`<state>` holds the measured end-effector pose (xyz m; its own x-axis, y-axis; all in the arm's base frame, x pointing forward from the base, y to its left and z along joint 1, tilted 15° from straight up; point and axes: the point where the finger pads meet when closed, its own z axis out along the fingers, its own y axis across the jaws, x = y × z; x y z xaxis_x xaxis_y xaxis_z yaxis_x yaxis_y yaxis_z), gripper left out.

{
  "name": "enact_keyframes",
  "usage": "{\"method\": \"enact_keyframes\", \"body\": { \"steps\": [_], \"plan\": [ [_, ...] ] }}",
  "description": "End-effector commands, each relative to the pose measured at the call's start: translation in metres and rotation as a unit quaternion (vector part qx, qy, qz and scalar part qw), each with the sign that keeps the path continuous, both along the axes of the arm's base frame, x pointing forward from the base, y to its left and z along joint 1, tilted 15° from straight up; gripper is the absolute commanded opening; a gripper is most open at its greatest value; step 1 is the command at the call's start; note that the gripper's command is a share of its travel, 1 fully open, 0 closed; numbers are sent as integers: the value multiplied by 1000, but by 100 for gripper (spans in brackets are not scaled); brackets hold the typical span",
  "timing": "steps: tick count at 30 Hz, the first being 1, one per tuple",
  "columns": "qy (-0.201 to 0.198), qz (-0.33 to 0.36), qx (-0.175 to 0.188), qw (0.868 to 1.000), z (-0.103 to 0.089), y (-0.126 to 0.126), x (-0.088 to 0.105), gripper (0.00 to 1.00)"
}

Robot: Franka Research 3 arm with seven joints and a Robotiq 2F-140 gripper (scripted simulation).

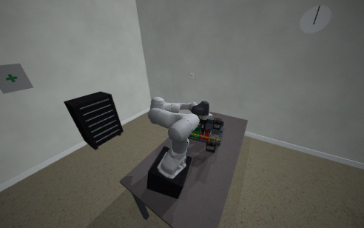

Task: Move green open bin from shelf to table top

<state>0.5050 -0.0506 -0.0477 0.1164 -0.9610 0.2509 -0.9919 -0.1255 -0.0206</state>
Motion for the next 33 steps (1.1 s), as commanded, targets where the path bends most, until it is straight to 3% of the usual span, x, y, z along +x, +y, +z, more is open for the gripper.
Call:
{"method": "enact_keyframes", "body": {
  "steps": [1, 29, 33],
  "plan": [
    [-2, 1, -1, 1000, 0, 0, 2, 0],
    [-2, 1, -1, 1000, -1, -1, 2, 0],
    [-2, 1, 0, 1000, 41, 10, -1, 0]
  ]
}}
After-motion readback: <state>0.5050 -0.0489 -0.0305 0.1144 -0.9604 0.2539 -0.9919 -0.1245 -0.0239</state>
